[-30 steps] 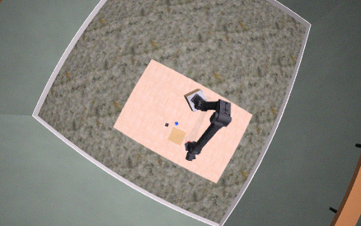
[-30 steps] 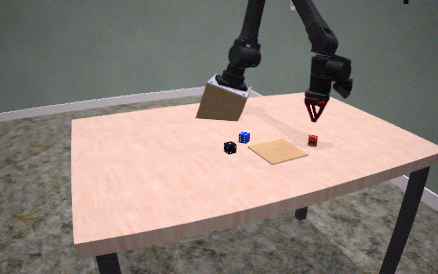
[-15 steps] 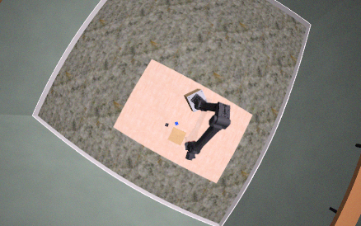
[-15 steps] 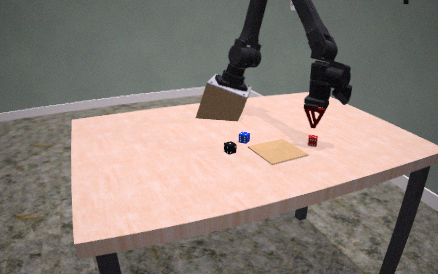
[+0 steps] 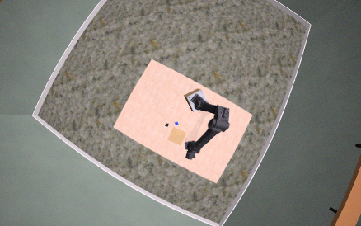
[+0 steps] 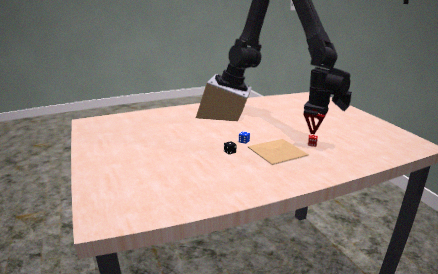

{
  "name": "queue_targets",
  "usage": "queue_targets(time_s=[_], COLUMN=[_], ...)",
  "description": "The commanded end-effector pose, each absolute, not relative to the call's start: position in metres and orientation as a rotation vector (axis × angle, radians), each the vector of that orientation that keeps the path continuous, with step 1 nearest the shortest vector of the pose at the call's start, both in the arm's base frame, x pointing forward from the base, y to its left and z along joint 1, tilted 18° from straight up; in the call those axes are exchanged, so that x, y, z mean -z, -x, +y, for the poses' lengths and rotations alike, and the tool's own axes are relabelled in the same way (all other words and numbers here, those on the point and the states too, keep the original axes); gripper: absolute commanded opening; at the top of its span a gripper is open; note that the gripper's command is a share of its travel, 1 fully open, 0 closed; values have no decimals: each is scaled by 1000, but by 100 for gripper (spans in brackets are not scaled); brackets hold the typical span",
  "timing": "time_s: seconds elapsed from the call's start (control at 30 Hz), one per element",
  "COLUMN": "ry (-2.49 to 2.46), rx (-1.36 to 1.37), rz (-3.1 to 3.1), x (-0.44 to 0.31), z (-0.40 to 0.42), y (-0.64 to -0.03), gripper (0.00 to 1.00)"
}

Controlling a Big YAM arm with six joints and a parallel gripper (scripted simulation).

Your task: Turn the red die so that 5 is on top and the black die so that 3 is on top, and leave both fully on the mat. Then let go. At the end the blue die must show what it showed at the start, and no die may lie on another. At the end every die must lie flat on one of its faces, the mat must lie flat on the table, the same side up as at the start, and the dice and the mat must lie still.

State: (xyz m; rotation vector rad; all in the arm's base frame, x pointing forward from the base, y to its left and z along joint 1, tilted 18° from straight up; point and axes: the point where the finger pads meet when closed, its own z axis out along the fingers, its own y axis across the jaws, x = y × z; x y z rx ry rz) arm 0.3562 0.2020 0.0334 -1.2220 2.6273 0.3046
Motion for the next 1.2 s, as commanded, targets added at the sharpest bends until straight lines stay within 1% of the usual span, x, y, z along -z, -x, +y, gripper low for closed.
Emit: queue_targets(time_s=[0.0, 1.17], ry=[1221, 1219], rx=[-302, -302], rz=[2604, 2597], x=[-34, -31], z=[210, 212], y=[-361, -363], gripper=[44, 44])
